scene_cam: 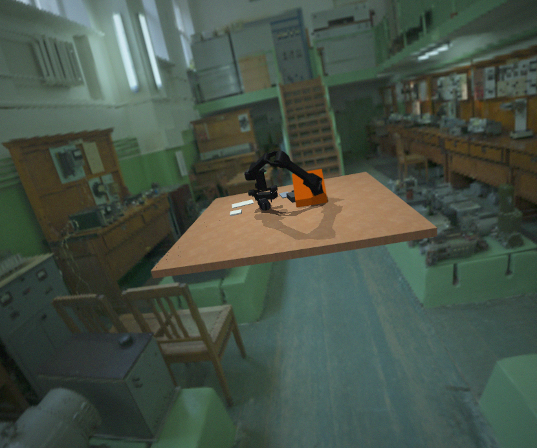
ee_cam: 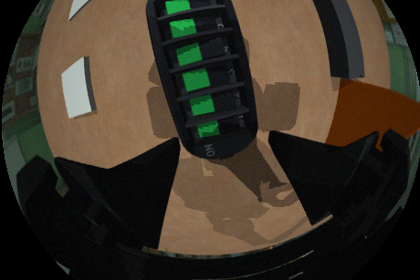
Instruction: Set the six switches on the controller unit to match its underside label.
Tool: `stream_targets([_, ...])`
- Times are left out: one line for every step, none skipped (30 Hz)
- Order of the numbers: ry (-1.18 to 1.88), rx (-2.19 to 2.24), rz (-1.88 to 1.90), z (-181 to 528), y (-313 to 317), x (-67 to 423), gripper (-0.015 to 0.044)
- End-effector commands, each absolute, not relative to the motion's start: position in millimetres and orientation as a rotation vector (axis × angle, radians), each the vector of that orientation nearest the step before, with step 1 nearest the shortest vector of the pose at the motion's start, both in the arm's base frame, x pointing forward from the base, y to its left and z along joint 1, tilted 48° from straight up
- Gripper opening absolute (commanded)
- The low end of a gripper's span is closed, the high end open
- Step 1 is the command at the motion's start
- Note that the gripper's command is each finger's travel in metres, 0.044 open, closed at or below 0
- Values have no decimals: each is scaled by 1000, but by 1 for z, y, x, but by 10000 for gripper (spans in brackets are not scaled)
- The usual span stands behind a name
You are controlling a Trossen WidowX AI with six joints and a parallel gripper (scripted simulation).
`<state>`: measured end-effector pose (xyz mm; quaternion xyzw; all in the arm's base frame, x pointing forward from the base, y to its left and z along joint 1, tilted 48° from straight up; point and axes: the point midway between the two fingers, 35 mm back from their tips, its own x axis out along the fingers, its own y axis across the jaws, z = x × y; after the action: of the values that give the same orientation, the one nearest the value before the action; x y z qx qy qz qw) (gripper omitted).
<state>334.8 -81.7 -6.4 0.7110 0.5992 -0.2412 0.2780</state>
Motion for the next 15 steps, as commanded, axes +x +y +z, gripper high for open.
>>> stream_targets([1613,1903,-660,13,-106,333,440])
stream_targets([1615,1903,-661,15,-107,333,440])
stream_targets([1615,1903,-661,15,-107,333,440])
stream_targets([1615,1903,-661,15,-107,333,440])
stream_targets([1615,1903,-661,15,-107,333,440])
stream_targets([1615,1903,-661,15,-107,333,440])
stream_targets([1615,1903,-661,15,-107,333,440])
stream_targets([1615,1903,-661,15,-107,333,440])
stream_targets([1615,1903,-661,15,-107,333,440])
stream_targets([1615,1903,-661,15,-107,333,440])
stream_targets([1615,1903,-661,15,-107,333,440])
stream_targets([1617,1900,-660,14,-107,334,414])
stream_targets([1622,1892,-659,14,-109,336,387])
stream_targets([1631,1878,-656,12,-110,340,361])
stream_targets([1642,1862,-653,10,-112,344,335])
